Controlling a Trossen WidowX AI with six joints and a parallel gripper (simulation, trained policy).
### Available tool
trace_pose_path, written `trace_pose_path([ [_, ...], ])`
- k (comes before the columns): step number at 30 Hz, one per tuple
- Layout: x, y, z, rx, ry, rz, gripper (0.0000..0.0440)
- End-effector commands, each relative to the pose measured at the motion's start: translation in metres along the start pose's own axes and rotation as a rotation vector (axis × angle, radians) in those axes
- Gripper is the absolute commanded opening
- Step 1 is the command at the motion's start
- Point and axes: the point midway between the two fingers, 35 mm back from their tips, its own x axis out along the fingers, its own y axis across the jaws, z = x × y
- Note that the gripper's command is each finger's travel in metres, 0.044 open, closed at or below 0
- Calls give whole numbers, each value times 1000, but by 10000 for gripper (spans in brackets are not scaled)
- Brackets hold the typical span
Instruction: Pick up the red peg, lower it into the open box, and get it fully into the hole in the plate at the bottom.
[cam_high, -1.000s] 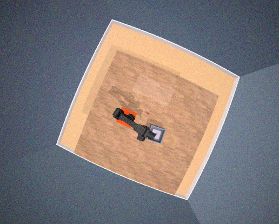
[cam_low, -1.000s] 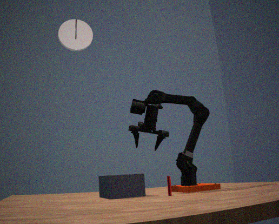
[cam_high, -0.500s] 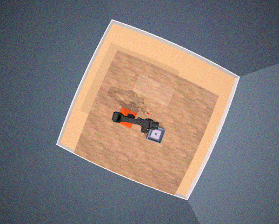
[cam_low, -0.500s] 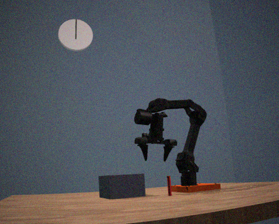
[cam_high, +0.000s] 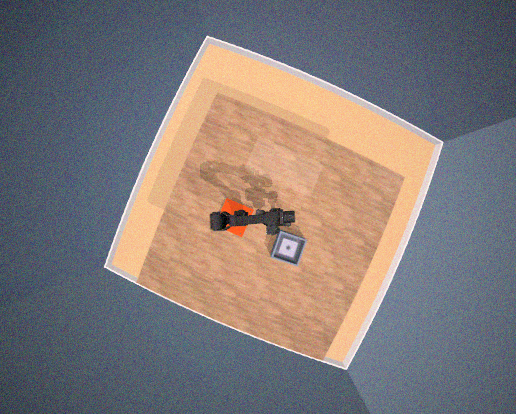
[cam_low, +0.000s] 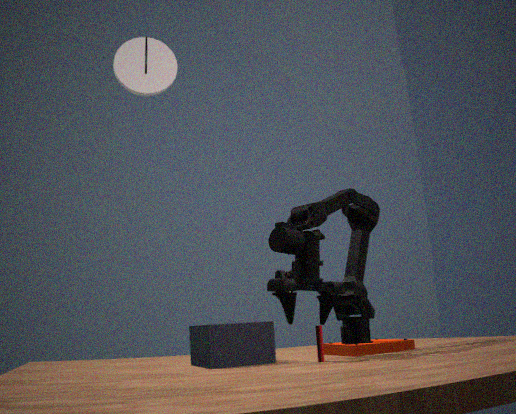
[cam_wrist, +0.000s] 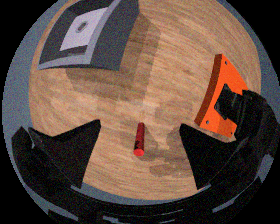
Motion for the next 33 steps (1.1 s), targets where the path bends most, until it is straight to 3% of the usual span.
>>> trace_pose_path([
  [1, 12, 1, -8, -27, 11, 8, 440],
  [12, 52, 5, -28, -77, 53, 69, 419],
  [28, 60, 0, -36, -98, 150, 25, 25],
  [33, 46, 12, -31, -132, 119, 75, 14],
])
